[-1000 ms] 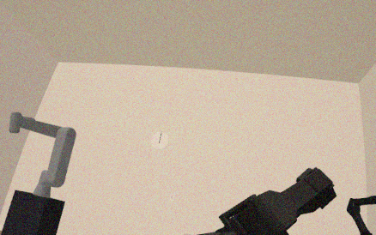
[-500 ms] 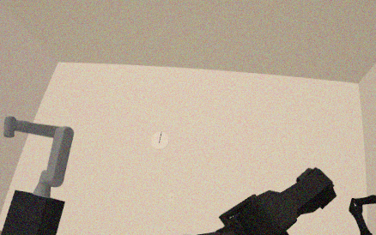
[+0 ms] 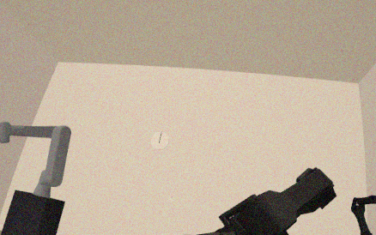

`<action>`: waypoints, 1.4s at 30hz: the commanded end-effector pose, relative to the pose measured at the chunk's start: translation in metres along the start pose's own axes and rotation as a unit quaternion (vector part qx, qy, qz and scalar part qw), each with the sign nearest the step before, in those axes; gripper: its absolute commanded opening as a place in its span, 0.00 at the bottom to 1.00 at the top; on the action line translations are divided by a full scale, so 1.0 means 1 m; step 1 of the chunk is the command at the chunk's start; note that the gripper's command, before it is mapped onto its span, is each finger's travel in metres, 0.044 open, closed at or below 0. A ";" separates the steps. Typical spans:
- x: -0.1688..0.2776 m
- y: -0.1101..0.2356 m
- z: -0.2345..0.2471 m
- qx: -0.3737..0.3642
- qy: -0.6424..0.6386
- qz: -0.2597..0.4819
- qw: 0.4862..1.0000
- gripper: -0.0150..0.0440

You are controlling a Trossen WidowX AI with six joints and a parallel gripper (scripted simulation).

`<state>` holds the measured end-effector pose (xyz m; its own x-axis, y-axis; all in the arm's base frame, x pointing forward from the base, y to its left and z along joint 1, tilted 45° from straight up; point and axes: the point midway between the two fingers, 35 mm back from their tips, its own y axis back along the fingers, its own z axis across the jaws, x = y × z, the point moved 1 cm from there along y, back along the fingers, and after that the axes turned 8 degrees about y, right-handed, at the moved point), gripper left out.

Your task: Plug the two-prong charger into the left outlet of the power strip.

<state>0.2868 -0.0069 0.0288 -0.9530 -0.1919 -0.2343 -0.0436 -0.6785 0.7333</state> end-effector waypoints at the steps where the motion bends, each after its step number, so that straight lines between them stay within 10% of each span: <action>1: -0.005 0.001 0.000 0.000 0.009 -0.009 1.000 0.25; 42: -0.001 0.002 0.001 -0.001 0.002 0.000 1.000 0.25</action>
<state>0.2875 -0.0075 0.0310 -0.9520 -0.1963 -0.2349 -0.0410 -0.6788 0.7332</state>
